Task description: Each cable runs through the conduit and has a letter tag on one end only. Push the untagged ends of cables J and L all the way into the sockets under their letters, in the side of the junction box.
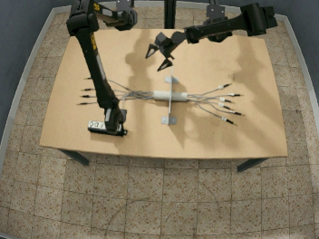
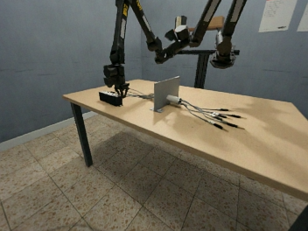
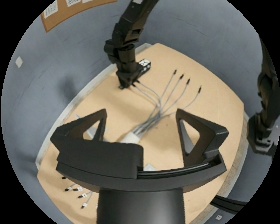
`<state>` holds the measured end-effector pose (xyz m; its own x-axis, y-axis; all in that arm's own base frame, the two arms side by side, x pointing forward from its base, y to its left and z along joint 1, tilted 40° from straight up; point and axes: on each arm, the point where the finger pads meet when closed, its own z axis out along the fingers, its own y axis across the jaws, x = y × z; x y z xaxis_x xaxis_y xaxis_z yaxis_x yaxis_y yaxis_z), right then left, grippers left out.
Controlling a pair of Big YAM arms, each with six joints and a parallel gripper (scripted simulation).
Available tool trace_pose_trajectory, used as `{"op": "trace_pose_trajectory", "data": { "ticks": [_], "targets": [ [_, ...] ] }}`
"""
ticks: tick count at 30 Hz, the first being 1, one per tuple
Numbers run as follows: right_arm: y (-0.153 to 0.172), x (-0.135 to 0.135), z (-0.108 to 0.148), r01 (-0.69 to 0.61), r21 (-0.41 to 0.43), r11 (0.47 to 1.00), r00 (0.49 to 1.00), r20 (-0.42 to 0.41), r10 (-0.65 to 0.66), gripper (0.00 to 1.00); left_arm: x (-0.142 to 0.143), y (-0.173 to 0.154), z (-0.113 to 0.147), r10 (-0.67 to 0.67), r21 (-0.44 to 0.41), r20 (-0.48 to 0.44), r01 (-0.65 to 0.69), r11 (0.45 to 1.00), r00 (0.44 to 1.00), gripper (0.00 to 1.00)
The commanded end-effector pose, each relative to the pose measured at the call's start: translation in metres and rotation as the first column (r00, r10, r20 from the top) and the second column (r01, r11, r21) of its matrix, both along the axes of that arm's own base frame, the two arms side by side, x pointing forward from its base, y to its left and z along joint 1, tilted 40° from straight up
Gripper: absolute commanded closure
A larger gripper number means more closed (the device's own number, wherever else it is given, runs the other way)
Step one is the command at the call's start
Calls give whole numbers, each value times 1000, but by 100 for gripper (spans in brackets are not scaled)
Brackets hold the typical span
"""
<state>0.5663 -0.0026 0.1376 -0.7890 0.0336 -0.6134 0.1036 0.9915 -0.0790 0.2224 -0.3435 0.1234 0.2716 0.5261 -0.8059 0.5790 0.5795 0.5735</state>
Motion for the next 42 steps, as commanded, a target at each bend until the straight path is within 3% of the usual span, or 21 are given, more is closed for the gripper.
{"op": "trace_pose_trajectory", "data": {
  "ticks": [1, 11, 13, 15, 19, 23, 26, 32, 33, 36, 42],
  "targets": [
    [5, -8, 11, 1, 10, 1000, 1000, 21, -1, 65, -1, -1, 1, -3, -5, 1, 3, 1000, 1000, 0],
    [8, -23, 21, 1, 9, 1000, 1000, 17, -1, 65, -1, -1, 1, -3, -5, 1, 3, 1000, 1000, 0],
    [8, -31, 16, 2, 8, 1000, 1000, 4, -2, 42, -1, -1, 1, -3, -5, 1, 3, 1000, 1000, 0],
    [8, -31, 16, 2, 8, 1000, 1000, 4, -2, 42, -1, -1, 1, -3, -5, 1, 3, 1000, 1000, 0],
    [13, -47, 32, -2, 7, 1000, 1000, 4, 2, 0, -1, -1, 1, -3, -5, 1, 3, 1000, 1000, 0],
    [15, -46, 62, -2, 9, 1000, 999, 41, 2, 0, -1, -1, 1, -3, -5, 1, 3, 1000, 1000, 0],
    [4, -33, 46, 10, 0, 1000, 1000, 24, -10, 0, -1, -1, 1, -3, -5, 1, 3, 1000, 1000, 0],
    [2, -34, 53, 3, -6, 1000, 999, 47, -3, 0, -1, -1, 1, -3, -5, 1, 3, 1000, 1000, 0],
    [0, -36, 65, 0, -11, 1000, 997, 78, 1, 0, -1, -1, 1, -3, -5, 1, 3, 1000, 1000, 0],
    [-7, -44, 68, -11, -29, 1000, 990, 142, 15, 0, -1, -1, 1, -3, -5, 1, 3, 1000, 1000, 0],
    [-36, -65, 104, 7, -55, 998, 912, 411, 17, 0, -1, -1, 1, -3, -5, 1, 3, 1000, 1000, 0]
  ]
}}
